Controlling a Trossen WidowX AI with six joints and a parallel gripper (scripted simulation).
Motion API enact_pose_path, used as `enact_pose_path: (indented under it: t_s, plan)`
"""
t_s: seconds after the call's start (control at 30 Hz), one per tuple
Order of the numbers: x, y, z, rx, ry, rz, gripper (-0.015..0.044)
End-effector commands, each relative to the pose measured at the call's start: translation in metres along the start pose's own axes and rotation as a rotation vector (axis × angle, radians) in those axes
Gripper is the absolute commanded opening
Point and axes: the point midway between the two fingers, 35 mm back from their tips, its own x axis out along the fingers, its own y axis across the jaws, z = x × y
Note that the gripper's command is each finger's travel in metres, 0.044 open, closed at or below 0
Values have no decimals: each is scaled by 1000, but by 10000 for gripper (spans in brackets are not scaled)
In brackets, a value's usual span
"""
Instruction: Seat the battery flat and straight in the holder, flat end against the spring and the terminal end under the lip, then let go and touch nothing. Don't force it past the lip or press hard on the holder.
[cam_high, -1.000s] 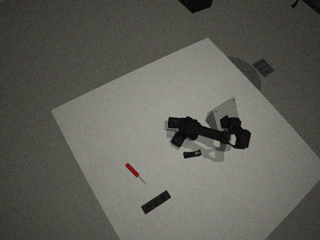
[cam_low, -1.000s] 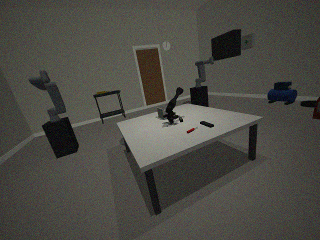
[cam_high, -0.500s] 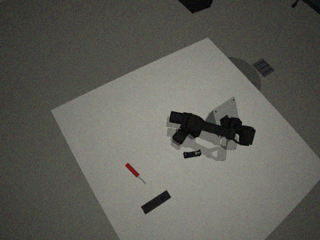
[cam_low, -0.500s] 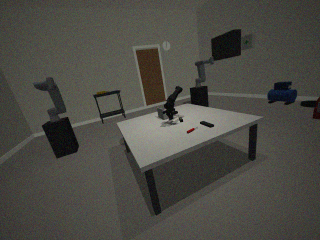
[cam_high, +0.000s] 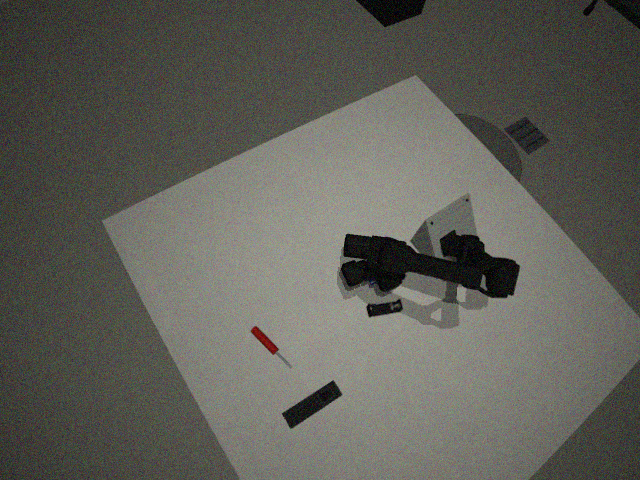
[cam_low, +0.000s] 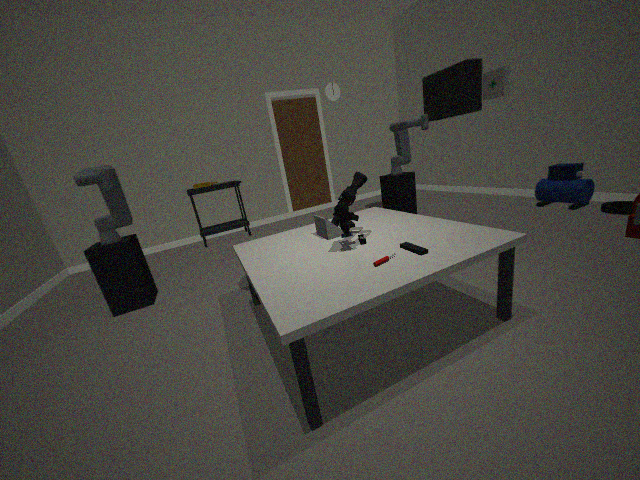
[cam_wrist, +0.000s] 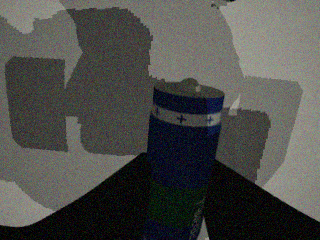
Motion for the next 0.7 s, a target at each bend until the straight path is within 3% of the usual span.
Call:
enact_pose_path:
  t_s: [0.0,0.67]
  plan:
    - [-3,0,9,152,-3,-3,76]
    - [-13,5,57,1042,-3,-1,76]
